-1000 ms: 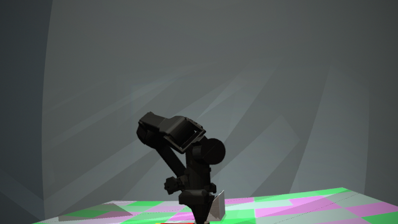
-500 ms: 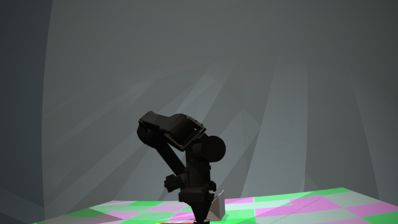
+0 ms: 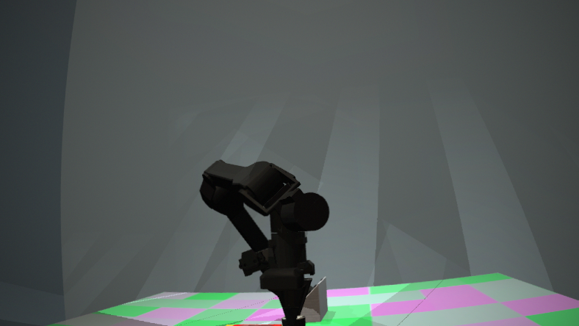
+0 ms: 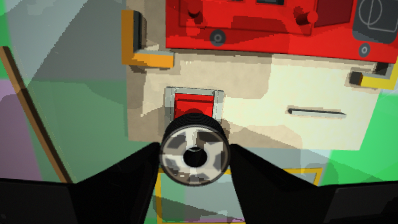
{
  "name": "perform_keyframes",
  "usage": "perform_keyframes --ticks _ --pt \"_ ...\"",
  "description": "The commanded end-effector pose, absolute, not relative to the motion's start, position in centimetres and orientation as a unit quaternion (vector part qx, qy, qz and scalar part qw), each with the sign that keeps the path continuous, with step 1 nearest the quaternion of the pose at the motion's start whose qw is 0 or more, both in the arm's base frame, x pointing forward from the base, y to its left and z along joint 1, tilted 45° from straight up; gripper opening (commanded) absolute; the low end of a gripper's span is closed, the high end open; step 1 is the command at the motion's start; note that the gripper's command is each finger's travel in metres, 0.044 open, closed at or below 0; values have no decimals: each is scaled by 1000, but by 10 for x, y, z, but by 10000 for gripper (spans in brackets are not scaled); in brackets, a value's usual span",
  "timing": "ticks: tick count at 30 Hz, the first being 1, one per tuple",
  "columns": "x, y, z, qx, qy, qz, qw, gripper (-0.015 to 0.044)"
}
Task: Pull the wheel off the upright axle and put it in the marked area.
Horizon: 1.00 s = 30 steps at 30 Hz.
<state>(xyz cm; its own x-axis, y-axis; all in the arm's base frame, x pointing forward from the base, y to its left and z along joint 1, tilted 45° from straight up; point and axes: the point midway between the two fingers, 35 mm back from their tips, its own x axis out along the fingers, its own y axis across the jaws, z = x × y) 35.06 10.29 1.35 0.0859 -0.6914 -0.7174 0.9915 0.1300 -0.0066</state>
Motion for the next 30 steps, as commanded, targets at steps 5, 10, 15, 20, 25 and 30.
perform_keyframes --ticks 5,10,15,20,25,30 --pt "350 106 16 257 295 -608 691 0" --pt "350 107 17 257 295 -608 691 0" --pt "350 110 21 257 295 -608 691 0" --pt "349 120 32 257 295 -608 691 0" --pt "348 128 43 257 295 -608 690 0" --pt "340 137 27 258 297 -607 691 0"
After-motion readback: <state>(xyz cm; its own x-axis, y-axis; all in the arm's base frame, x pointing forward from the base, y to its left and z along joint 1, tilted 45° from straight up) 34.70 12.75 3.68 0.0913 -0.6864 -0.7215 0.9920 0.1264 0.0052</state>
